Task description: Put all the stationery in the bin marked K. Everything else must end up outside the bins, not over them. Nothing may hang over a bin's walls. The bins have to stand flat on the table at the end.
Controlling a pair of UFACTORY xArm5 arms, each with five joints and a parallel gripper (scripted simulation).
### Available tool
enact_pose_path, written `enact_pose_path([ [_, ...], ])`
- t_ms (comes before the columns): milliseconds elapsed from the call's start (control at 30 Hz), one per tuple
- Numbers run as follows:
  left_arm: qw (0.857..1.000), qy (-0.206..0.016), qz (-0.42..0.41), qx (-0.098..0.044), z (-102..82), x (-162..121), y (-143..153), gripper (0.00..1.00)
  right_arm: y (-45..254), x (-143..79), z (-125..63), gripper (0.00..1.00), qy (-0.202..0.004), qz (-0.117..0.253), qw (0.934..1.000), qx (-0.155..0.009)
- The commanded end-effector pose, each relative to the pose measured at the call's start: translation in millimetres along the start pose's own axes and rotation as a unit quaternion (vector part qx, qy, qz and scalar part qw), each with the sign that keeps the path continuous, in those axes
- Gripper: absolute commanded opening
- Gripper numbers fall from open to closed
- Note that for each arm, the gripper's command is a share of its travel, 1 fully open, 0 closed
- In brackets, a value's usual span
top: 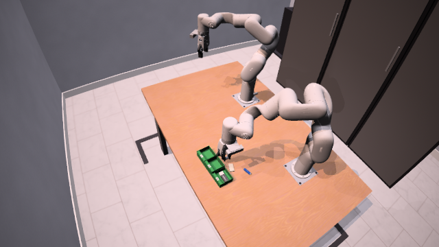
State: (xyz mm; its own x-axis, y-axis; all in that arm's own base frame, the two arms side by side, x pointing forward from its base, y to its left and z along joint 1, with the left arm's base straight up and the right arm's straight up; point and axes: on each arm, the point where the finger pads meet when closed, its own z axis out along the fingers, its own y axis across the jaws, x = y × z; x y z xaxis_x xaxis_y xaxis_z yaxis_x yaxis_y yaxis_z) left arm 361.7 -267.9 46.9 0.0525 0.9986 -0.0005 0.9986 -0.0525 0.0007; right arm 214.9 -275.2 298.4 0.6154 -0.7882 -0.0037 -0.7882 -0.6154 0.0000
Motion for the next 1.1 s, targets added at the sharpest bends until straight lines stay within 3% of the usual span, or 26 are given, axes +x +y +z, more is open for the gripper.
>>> enact_pose_path([
  [0,1.0,-0.001,0.0,-0.001,-15.4,-0.5,0.8,0.21,0.0,0.7,-1.4,1.0,0.002,0.0,1.0,0.0],
  [267,1.0,-0.001,0.0,-0.001,-35.4,-0.5,0.8,0.21,0.0,0.7,-1.4,1.0,0.002,0.0,1.0,0.0],
  [933,1.0,-0.001,0.0,-0.001,-41.9,-0.5,0.7,0.21,0.0,0.7,-1.4,1.0,0.002,0.0,1.0,0.0],
  [1067,1.0,-0.001,0.0,-0.001,-42.0,19.4,14.2,0.21,0.0,0.7,-1.4,1.0,0.002,0.0,1.0,0.0],
])
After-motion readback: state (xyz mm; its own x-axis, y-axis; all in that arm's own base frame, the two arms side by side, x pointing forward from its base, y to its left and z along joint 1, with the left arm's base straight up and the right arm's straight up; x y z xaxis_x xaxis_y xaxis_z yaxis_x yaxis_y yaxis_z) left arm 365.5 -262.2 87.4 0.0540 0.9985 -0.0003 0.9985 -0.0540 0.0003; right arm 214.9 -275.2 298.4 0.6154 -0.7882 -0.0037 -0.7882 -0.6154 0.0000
